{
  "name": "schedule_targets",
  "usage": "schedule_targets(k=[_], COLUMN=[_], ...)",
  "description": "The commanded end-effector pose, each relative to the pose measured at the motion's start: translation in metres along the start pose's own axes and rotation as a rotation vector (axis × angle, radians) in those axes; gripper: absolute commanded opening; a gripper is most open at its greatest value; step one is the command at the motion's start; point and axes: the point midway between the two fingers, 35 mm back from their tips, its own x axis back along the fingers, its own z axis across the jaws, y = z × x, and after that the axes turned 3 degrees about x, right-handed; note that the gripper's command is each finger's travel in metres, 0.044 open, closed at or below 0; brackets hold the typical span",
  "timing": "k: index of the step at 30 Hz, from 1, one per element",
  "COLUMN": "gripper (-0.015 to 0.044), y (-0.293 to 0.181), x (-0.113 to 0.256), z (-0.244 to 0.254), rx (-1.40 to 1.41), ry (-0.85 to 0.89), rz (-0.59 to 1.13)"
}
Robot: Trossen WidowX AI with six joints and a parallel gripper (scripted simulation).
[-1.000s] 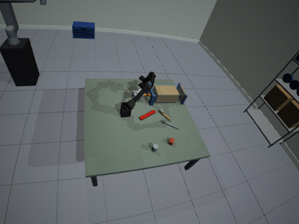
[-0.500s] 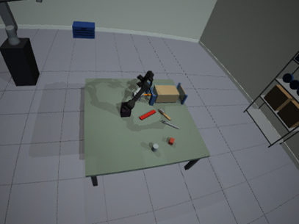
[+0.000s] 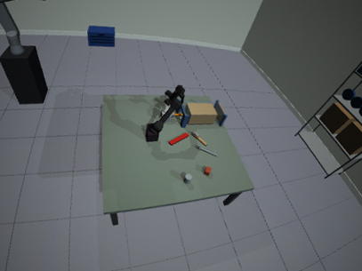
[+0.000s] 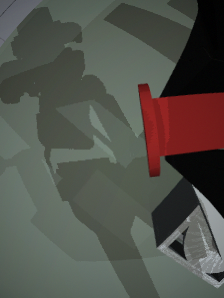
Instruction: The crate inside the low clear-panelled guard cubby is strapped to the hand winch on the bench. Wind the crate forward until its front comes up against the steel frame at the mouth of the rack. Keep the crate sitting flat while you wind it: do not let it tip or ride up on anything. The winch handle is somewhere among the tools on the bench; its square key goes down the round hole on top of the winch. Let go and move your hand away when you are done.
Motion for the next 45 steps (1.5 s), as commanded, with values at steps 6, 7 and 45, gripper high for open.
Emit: schedule_targets(k=[6, 7, 45], gripper=[0.0, 0.0, 0.0], y=[0.024, 0.025, 0.053], x=[-0.011, -0.011, -0.022], z=[0.014, 0.015, 0.053], rx=[0.023, 0.023, 0.025], ry=[0.027, 0.027, 0.029], rz=[-0.025, -0.025, -0.027])
